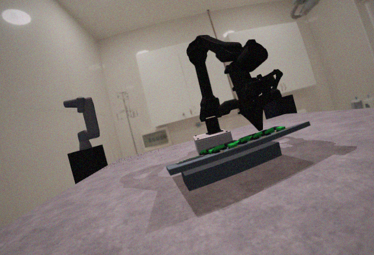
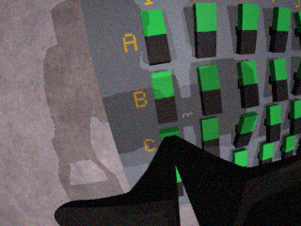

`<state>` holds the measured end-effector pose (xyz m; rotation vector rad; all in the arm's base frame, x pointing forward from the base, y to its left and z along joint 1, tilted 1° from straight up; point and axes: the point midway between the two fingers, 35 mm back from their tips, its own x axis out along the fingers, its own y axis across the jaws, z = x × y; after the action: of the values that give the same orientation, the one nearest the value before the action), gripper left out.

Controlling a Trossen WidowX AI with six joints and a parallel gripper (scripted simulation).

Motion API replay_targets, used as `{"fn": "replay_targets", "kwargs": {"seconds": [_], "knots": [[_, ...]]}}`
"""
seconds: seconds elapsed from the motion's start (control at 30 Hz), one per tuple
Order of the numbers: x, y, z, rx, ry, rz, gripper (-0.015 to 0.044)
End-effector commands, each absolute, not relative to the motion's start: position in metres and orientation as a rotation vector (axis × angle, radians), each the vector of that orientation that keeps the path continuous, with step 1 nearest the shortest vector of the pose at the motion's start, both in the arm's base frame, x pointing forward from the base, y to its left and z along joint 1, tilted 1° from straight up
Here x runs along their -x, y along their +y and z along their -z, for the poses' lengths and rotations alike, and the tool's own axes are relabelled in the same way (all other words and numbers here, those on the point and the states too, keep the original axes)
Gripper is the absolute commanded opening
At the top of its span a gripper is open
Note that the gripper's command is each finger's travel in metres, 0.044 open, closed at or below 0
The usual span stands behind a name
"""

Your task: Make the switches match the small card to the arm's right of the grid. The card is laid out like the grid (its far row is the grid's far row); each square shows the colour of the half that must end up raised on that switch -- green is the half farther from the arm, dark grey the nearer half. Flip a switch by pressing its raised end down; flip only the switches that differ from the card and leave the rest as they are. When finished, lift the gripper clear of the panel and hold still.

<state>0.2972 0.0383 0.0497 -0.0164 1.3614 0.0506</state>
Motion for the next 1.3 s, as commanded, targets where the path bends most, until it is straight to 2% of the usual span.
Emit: {"fn": "replay_targets", "kwargs": {"seconds": [0.0,1.27], "knots": [[-0.2973,0.0378,-0.0491,0.015,1.361,-0.046,0.0],[-0.2983,0.0379,-0.0446,0.015,1.361,-0.046,0.0]]}}
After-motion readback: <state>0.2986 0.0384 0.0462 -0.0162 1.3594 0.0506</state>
